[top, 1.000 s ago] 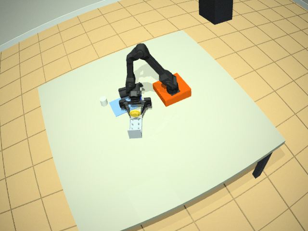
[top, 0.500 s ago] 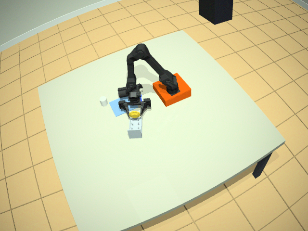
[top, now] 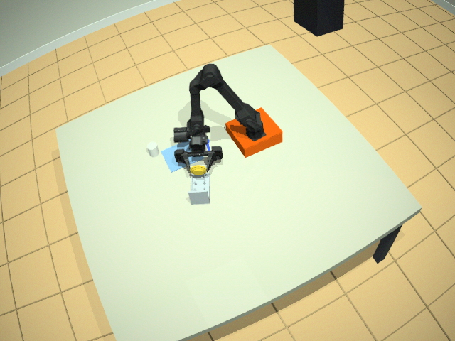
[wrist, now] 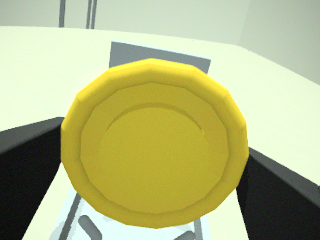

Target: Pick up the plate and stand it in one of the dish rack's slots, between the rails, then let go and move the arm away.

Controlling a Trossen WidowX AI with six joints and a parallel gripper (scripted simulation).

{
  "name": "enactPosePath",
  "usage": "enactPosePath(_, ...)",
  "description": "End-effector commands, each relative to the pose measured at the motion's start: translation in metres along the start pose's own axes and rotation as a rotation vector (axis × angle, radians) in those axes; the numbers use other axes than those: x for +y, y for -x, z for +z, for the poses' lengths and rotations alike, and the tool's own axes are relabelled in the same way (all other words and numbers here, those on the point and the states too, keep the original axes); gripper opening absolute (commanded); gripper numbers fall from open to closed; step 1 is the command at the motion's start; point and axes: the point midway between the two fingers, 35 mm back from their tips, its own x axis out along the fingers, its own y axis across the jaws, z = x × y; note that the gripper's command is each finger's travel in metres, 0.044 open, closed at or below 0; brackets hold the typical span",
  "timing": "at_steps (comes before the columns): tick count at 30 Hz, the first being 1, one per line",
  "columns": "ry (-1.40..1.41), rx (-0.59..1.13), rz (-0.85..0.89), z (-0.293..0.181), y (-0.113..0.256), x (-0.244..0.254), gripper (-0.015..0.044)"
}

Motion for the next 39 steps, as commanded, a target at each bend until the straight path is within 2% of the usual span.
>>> enactPosePath(1, -0.001, 0.000, -0.002, 0.001, -0.012, 0.001, 0.0000)
enactPosePath(28, 0.000, -0.002, 0.001, 0.002, -0.014, 0.001, 0.0000)
enactPosePath(33, 0.004, -0.004, 0.002, -0.017, -0.015, 0.001, 0.0000)
enactPosePath(39, 0.001, -0.004, 0.003, -0.016, -0.013, 0.001, 0.0000)
